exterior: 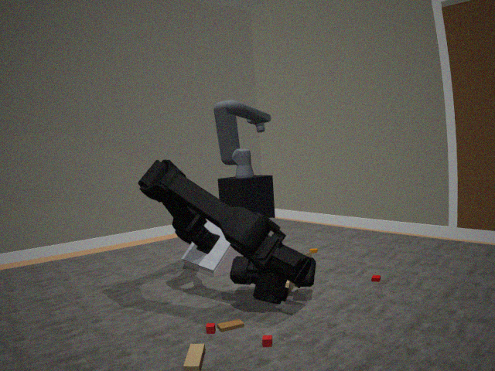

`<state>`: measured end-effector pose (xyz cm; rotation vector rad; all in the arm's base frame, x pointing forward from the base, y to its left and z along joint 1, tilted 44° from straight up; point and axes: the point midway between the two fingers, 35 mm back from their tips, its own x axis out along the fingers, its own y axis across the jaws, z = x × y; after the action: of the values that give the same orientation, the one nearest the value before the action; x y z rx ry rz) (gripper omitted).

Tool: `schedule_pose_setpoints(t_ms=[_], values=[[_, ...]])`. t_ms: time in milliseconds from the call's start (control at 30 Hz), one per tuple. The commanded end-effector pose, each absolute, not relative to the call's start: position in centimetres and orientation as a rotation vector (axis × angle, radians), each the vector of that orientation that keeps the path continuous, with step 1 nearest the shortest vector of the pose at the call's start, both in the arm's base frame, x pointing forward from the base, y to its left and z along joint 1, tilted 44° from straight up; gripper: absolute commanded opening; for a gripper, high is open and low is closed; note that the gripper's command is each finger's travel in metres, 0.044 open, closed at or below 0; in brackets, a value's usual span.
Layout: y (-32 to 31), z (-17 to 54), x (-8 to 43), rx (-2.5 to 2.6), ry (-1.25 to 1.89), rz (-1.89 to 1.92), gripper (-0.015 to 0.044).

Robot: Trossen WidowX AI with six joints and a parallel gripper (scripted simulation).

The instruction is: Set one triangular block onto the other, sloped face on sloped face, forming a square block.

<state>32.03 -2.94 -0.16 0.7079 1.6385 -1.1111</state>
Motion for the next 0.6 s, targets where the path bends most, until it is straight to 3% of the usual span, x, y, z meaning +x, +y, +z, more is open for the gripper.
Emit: schedule_pose_setpoints(t_ms=[0,200,433,567], values=[[-2.94,-0.16,32.03,0.708,1.639,-1.111,0.0414],[-2.94,-0.16,32.03,0.708,1.639,-1.111,0.0256],[-2.94,-0.16,32.03,0.708,1.639,-1.111,0.0210],[-2.89,-0.11,32.04,0.708,1.638,-1.111,0.0105]])
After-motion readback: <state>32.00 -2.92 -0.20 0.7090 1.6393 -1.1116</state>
